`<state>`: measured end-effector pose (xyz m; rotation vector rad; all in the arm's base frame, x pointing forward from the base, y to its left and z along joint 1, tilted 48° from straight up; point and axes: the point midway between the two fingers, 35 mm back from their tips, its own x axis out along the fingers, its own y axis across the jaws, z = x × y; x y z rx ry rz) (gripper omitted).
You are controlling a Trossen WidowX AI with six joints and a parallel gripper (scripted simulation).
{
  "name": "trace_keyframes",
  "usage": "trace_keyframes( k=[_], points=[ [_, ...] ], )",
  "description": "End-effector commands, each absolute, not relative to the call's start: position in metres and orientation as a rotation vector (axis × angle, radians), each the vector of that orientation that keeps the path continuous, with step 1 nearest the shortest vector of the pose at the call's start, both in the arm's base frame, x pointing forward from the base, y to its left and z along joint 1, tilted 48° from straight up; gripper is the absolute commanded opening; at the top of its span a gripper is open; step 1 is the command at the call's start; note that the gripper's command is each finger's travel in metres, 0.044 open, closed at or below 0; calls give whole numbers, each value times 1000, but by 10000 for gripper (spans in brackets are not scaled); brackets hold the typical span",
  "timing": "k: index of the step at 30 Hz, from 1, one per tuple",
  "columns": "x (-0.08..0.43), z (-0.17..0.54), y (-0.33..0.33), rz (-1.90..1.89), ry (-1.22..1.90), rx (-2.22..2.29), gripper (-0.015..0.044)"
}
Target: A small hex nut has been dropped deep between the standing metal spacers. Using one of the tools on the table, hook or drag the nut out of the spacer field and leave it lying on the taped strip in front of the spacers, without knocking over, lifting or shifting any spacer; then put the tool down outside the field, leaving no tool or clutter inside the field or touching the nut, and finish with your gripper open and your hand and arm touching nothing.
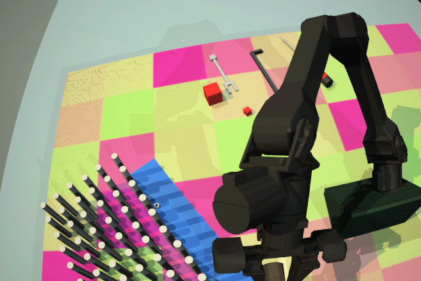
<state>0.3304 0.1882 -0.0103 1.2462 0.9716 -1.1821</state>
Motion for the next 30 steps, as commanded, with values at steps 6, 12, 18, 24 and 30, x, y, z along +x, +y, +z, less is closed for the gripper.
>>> trace_keyframes(
  k=[6,12,18,24,30],
  points=[
    [294,-56,236,-1178,1091,1136,0],
    [263,-88,260,-1178,1154,1049,0],
    [230,-118,278,-1194,1200,963,0],
    [205,-140,286,-1213,1223,900,0],
    [205,-143,284,-1213,1223,900,0]
  ],
)
